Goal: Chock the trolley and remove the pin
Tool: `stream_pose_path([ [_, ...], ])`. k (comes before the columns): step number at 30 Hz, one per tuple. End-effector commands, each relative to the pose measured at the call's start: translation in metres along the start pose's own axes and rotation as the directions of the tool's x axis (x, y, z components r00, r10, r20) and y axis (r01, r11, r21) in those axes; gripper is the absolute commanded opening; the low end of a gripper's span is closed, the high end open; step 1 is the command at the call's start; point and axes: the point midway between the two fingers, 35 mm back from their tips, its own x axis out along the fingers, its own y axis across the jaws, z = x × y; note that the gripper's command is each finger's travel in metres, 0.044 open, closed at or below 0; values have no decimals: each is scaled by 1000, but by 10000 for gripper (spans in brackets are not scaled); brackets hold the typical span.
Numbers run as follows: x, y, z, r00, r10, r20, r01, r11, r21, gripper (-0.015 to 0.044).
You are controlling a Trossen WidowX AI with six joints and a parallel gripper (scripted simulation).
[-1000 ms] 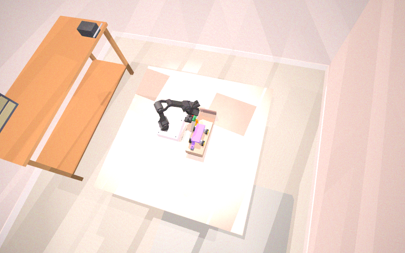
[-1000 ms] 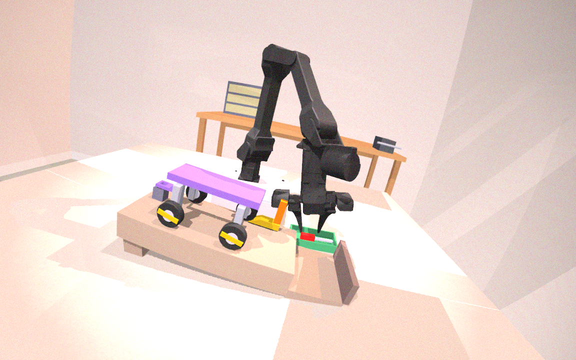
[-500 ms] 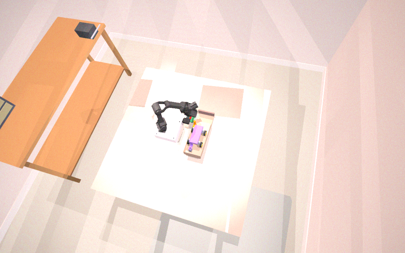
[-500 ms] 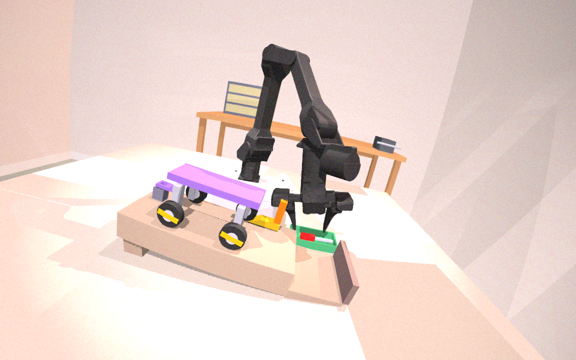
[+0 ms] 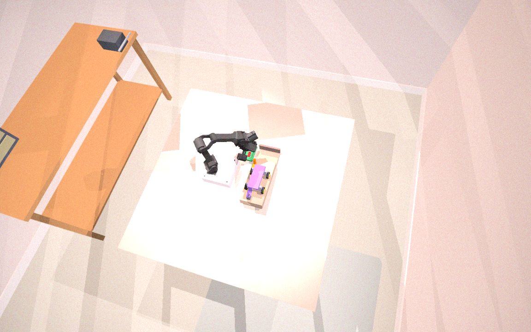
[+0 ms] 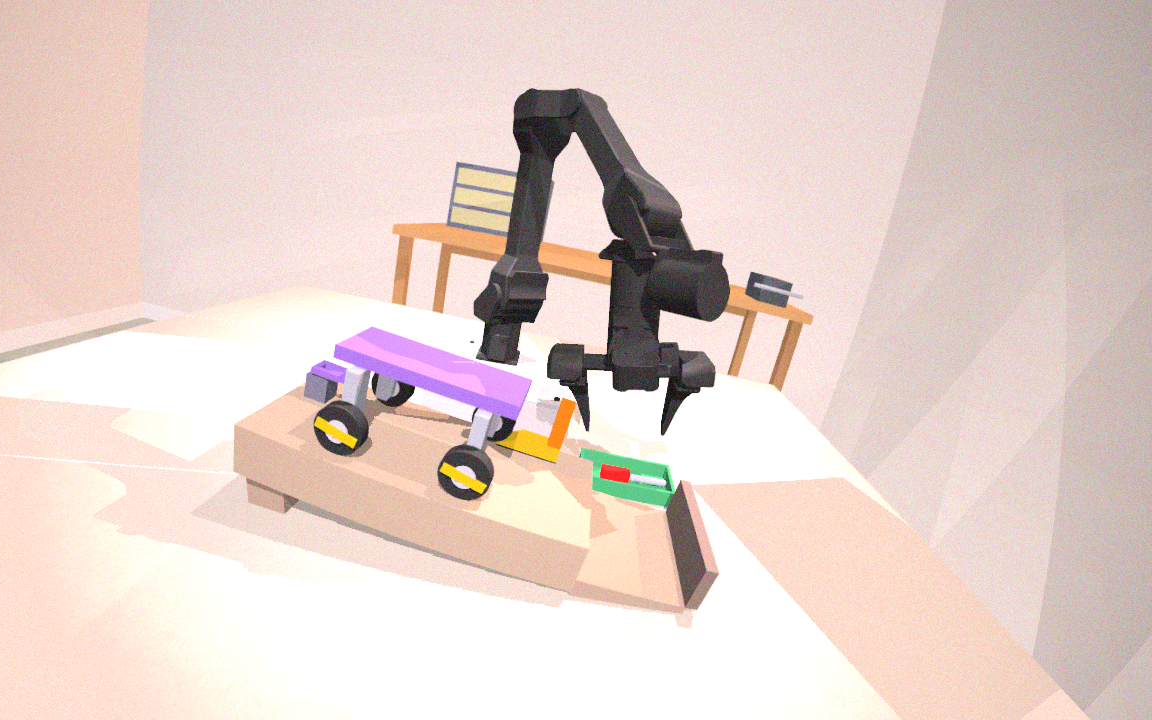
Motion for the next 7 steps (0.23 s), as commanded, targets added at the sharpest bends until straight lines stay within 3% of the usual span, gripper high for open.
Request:
stream_pose_path([
  [1,-16,4,0,1000,9,5,-9,1000,-3,440],
  [7,-33,7,1,1000,9,5,-9,1000,-3,440],
])
